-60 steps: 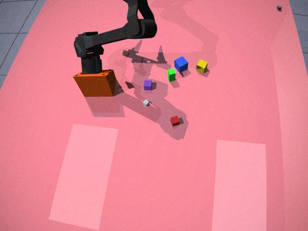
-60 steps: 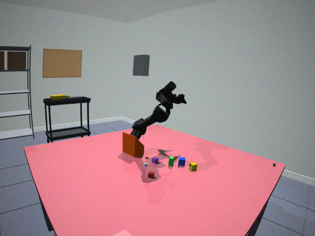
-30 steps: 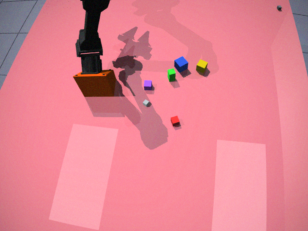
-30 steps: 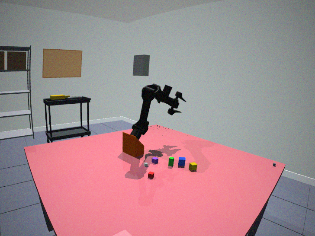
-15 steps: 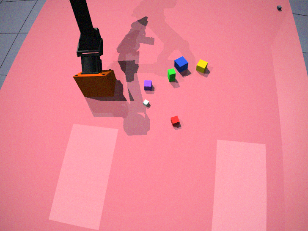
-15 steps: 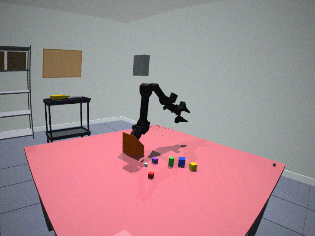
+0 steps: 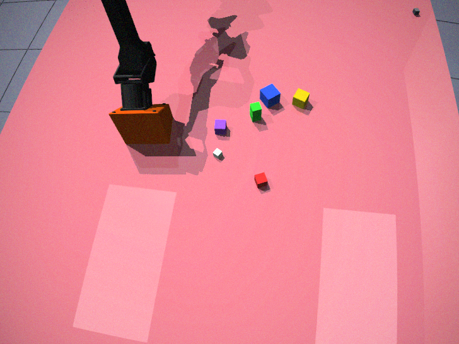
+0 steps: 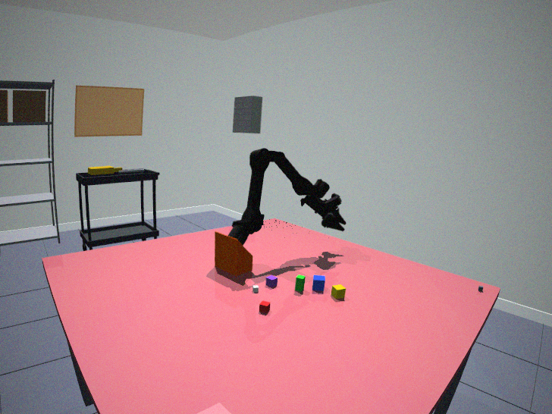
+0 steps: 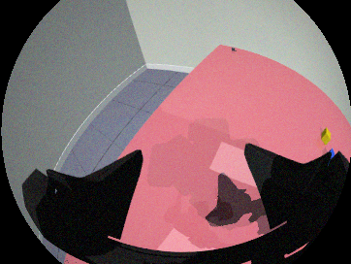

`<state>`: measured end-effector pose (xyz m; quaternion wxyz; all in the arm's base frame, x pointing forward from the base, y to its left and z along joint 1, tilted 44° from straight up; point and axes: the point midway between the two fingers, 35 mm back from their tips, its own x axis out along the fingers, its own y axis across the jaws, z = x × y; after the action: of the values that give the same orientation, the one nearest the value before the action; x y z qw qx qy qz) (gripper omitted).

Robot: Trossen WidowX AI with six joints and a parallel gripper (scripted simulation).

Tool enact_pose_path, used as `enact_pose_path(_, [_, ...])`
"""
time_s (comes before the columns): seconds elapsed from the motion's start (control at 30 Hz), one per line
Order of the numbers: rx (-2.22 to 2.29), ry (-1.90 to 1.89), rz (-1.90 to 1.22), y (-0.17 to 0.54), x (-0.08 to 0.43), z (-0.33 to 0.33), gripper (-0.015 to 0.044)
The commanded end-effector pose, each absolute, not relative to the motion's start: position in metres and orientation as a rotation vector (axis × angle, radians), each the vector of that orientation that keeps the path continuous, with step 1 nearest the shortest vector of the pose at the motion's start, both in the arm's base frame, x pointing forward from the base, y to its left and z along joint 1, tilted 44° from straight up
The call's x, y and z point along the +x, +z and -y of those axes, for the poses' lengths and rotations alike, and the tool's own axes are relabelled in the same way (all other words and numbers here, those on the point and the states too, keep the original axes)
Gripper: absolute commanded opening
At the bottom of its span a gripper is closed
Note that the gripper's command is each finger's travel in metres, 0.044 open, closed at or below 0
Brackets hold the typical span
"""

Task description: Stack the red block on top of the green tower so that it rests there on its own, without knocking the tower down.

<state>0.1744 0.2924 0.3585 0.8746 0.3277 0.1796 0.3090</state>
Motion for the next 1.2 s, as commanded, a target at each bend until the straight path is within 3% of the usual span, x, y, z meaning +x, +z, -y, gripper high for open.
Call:
enact_pose_path(0.0, [0.565,0.601,-0.372,0.348,0.198,-0.292,0.0440])
enact_pose_path(0.57, [0.060,0.388,-0.555,0.253,0.318,-0.250,0.0440])
enact_pose_path(1.17, [-0.181,0.259,-0.924,0.139,0.401,-0.126,0.0440])
